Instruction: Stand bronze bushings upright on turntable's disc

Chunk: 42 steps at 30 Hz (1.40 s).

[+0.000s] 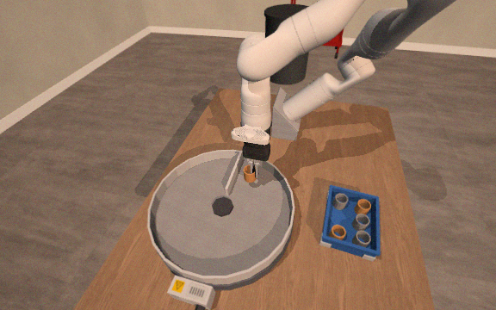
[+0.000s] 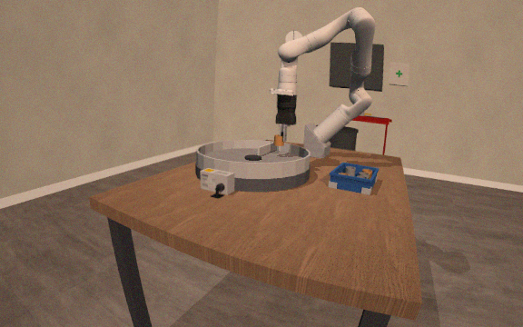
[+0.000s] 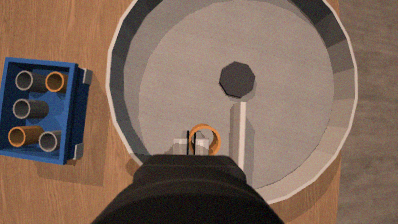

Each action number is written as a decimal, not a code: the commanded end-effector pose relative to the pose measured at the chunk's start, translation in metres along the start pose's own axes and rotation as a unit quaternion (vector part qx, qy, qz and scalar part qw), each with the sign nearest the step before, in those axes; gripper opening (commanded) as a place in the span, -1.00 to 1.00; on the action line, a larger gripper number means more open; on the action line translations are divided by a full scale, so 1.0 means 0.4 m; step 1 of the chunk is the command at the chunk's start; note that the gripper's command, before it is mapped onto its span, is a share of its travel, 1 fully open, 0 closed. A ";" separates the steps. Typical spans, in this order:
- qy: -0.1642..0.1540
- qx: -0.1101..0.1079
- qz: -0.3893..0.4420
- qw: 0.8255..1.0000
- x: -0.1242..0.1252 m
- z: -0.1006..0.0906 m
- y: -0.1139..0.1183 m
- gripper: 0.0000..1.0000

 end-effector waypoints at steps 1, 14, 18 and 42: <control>0.003 0.000 0.000 1.000 0.001 0.002 0.002 -1.00; 0.003 -0.001 0.000 1.000 0.002 0.002 0.002 -1.00; 0.004 -0.002 -0.002 1.000 0.016 0.003 0.006 -1.00; 0.003 -0.001 -0.001 1.000 0.015 0.006 0.004 -1.00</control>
Point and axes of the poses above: the point where the finger pads meet when closed, its own z axis out along the fingers, its own y axis across the jaws, x = y × z, the point moved 10 cm from there along -z, back along the fingers, and after that the axes turned 12 degrees about -z, right-handed, at the moved point
